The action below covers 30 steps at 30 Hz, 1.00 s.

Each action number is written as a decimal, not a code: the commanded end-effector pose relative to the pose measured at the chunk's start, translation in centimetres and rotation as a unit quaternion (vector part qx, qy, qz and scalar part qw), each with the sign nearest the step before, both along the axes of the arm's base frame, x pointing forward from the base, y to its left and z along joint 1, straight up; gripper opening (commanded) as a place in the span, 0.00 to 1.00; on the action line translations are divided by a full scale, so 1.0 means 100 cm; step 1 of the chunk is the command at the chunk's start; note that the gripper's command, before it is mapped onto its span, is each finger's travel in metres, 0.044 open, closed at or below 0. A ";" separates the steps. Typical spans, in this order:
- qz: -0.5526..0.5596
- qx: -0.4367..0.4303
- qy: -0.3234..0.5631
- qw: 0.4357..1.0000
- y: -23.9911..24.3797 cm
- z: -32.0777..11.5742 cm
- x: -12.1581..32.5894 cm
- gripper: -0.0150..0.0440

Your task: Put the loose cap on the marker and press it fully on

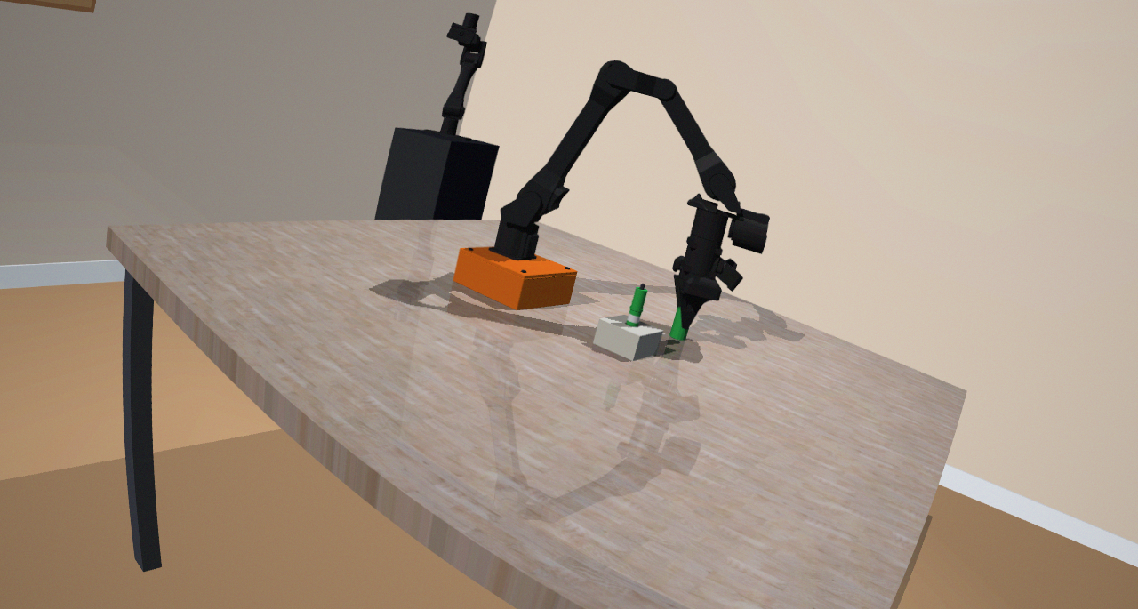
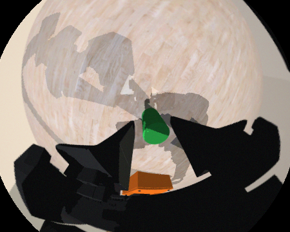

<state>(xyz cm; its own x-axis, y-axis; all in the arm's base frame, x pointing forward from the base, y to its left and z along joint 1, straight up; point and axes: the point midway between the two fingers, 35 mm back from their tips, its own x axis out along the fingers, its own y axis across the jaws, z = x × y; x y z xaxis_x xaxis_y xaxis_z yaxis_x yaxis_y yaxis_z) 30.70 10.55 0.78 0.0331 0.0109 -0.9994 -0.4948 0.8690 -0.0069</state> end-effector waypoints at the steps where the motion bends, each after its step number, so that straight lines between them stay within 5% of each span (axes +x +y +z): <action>1: -0.002 -0.003 0.002 1.000 -0.001 -0.008 -0.002 0.68; 5: -0.002 -0.003 0.002 1.000 -0.001 -0.012 -0.002 0.68; 9: -0.002 -0.003 0.002 1.000 -0.001 -0.012 -0.002 0.50; 18: -0.002 -0.003 0.002 1.000 -0.001 -0.012 -0.002 0.40; 21: -0.002 0.001 -0.004 1.000 -0.001 -0.010 0.000 0.27; 30: -0.002 0.004 -0.009 1.000 -0.001 0.006 0.003 0.25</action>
<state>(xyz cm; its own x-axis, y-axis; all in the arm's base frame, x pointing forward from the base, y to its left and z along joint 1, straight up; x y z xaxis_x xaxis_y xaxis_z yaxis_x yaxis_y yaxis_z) 30.68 10.31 0.53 0.0423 0.0116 -0.9990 -0.4886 0.8724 -0.0106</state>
